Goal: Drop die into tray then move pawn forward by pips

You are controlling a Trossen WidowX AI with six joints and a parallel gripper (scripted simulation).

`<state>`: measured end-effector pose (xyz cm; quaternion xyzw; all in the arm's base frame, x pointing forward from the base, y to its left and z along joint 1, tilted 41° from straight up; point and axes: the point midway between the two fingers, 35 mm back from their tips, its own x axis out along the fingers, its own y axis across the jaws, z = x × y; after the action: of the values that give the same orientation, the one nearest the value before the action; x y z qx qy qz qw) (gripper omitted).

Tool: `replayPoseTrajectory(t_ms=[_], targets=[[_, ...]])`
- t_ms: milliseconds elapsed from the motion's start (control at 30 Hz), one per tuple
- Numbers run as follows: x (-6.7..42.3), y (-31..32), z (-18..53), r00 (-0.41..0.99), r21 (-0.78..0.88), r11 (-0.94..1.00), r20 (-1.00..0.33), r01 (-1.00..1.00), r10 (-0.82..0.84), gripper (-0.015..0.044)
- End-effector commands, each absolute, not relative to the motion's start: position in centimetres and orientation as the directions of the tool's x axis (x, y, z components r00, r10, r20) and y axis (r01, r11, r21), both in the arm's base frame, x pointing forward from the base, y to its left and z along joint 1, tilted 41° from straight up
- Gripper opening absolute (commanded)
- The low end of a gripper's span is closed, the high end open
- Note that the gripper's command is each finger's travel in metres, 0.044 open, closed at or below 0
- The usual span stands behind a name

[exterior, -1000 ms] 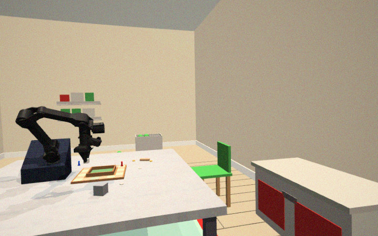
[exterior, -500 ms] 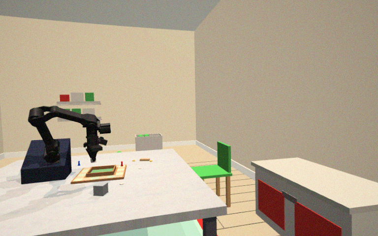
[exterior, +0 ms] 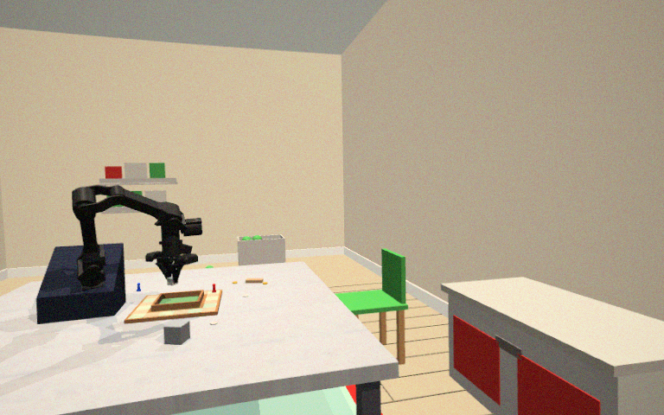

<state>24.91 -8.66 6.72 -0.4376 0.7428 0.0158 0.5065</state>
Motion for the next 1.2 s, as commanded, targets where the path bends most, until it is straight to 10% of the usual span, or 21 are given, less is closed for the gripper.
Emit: replayPoseTrajectory(t_ms=[0,700,1167], targets=[[25.5,-7.9,5.7,-0.103,-0.354,0.553,-0.768,-0.754,-0.632,0.0000],[26.9,-5.0,1.1,-0.107,-0.030,0.201,-0.763,-0.979,-0.637,0.0000],[25.8,-5.4,-0.2,-0.133,0.070,0.244,-0.959,-0.967,-0.251,0.0000]])
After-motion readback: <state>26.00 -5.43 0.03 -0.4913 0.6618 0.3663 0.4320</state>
